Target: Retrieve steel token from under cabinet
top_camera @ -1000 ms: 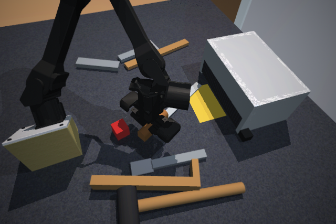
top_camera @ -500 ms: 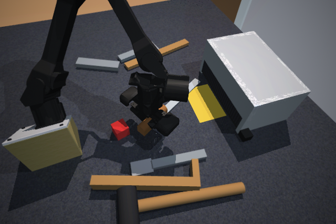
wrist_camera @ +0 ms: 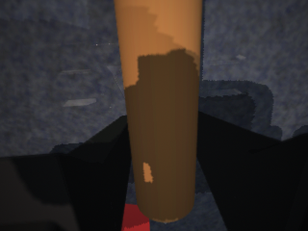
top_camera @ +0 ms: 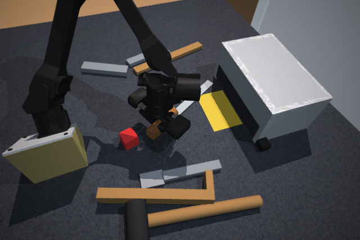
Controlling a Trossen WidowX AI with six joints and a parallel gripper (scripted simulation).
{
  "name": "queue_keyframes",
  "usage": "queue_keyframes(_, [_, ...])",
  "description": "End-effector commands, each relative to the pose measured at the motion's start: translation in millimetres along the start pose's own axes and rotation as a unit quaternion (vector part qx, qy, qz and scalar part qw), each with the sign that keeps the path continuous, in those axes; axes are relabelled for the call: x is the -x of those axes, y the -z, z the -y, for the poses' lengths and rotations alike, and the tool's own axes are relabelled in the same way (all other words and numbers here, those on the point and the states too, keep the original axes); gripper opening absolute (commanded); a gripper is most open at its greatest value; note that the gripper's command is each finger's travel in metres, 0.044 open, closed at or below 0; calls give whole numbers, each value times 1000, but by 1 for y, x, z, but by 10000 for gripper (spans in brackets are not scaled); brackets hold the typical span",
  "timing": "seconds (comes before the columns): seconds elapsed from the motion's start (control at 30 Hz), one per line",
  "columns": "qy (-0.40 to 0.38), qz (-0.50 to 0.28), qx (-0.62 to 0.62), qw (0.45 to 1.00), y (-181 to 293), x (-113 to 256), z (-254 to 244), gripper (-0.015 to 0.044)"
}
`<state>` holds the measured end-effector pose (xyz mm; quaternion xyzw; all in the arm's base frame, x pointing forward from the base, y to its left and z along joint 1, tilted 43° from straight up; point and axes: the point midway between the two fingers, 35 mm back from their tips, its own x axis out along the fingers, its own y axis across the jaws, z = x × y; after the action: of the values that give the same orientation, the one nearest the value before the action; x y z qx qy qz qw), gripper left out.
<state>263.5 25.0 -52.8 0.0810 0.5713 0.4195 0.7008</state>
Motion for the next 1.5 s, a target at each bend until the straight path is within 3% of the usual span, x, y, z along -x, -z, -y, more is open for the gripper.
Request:
queue_keyframes(0.0, [1, 1, 2, 1000, -4, 1, -6, 0])
queue_keyframes(1.47, [0, 2, 2, 1000, -27, 1, -51, 0])
